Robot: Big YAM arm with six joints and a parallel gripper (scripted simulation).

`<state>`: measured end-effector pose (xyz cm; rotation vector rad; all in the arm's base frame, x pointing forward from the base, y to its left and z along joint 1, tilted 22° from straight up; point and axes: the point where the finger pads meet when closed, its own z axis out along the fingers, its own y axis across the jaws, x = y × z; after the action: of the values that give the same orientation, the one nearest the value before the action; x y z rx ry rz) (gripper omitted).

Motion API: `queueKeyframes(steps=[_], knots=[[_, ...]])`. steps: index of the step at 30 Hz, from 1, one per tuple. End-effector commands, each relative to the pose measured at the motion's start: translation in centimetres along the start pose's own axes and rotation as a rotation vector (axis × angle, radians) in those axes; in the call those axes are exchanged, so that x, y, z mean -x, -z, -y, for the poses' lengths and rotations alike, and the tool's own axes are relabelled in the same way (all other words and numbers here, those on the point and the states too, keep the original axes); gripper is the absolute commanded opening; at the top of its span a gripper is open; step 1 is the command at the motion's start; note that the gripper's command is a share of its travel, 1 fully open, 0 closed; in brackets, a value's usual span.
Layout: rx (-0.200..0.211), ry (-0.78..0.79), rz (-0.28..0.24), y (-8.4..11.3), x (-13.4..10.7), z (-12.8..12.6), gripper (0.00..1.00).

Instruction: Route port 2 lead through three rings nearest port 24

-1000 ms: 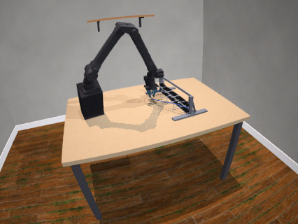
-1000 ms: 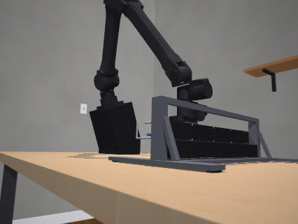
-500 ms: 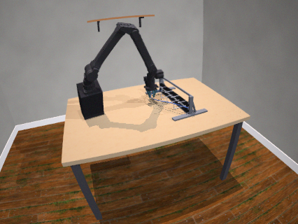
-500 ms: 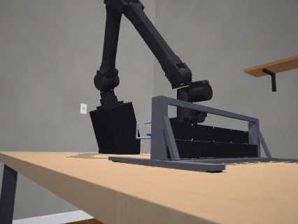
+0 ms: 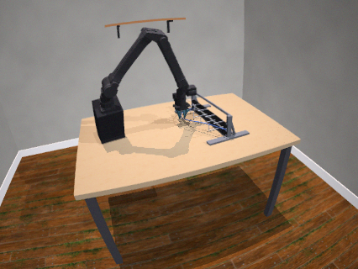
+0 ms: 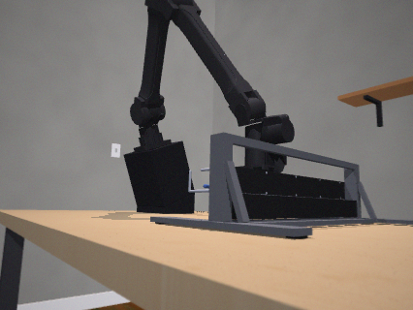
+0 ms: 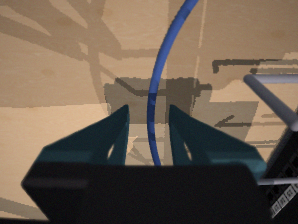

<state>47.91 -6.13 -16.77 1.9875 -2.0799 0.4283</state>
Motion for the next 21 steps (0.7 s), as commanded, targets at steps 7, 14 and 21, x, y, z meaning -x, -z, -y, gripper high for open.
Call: queueKeyframes(steps=[7,14,21], knots=[[-0.011,-0.011,0.002,-0.62,-0.70,0.78,0.33],[-0.025,-0.018,0.003,-0.24,-0.92,1.41,0.33],[-0.017,-0.015,0.003,-0.55,-0.82,1.20,0.33]])
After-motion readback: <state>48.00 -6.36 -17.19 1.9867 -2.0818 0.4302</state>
